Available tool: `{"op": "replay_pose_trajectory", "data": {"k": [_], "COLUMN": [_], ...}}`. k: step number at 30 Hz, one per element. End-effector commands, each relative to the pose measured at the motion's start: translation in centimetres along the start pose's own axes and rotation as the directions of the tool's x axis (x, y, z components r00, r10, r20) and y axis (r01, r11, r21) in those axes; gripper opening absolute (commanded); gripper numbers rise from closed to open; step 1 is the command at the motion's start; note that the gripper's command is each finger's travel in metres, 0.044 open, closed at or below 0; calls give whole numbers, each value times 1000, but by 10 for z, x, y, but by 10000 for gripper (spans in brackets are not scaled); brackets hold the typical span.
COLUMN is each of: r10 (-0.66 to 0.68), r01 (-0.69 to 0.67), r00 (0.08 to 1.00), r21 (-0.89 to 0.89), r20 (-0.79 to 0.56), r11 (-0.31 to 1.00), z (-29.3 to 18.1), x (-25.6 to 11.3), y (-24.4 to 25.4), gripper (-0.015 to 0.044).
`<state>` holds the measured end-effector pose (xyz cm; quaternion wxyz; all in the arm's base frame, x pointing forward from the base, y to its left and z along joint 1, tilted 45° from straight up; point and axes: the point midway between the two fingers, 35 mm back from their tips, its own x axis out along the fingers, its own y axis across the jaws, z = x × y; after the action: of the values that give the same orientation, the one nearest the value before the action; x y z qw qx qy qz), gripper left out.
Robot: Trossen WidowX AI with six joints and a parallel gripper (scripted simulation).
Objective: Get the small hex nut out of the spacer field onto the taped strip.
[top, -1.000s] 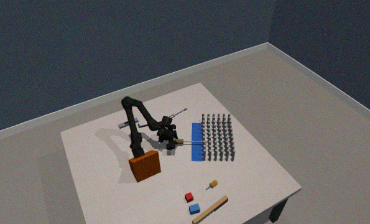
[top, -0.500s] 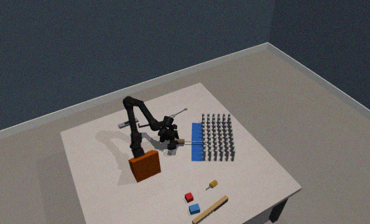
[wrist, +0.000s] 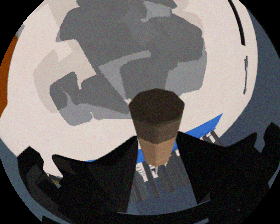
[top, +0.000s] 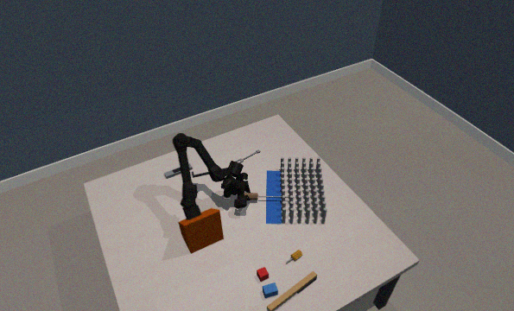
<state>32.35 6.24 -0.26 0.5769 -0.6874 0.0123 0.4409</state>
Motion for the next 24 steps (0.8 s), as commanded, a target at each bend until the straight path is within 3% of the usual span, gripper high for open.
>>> {"op": "replay_pose_trajectory", "data": {"k": [1,24], "r10": [-7,-8], "r01": [7,8], "r00": [1000,1000], "r21": [-7,-7], "r20": [-6,-6], "r11": [1000,1000], "z": [-4,-17], "x": [1,8], "y": [-3,-3], "gripper": [0,0]}}
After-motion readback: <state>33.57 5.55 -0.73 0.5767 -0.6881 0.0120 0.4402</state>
